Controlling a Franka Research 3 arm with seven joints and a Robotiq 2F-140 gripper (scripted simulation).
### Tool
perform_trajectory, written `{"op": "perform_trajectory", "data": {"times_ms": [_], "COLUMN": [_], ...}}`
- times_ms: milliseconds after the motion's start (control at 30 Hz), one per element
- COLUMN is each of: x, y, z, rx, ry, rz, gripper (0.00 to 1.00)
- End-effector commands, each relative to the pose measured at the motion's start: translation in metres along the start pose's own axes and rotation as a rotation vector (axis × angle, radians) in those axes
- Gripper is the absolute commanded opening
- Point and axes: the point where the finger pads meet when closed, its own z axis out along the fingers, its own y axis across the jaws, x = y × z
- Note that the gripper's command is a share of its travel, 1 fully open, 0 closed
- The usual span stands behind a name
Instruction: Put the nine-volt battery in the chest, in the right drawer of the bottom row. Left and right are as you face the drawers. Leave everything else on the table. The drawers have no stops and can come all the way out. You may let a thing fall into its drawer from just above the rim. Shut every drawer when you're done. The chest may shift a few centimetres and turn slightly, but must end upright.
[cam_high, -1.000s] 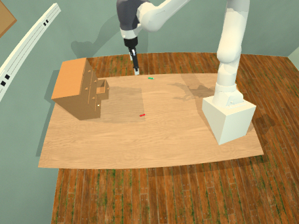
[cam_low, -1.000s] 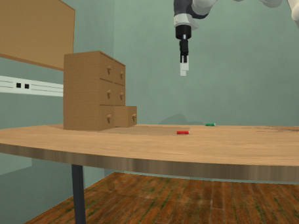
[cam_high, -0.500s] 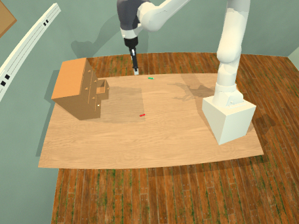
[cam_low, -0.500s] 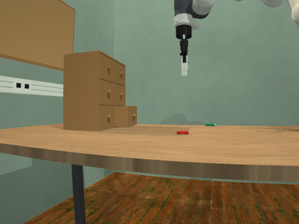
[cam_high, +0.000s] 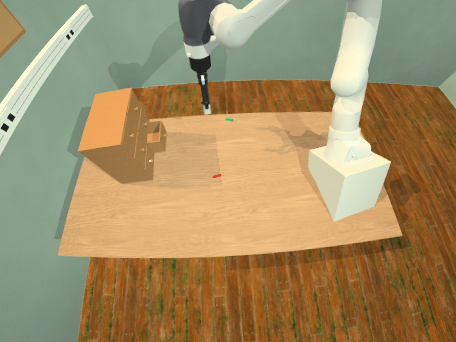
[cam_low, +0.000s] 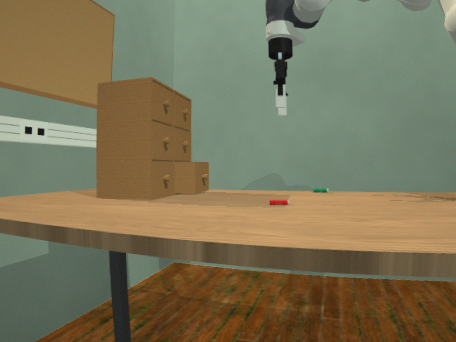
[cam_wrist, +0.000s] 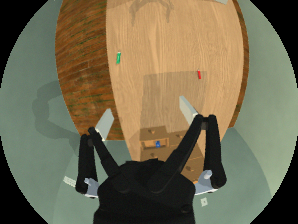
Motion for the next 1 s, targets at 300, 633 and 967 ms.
{"op": "perform_trajectory", "data": {"times_ms": [300, 633, 967], "x": [0.001, 0.002, -0.006], "y": [-0.001, -0.001, 0.017], "z": [0.001, 0.001, 0.017], "rx": [-0.002, -0.002, -0.046], "ry": [0.002, 0.002, -0.008], "rz": [0.033, 0.034, -0.024], "gripper": [1.0, 1.0, 1.0]}}
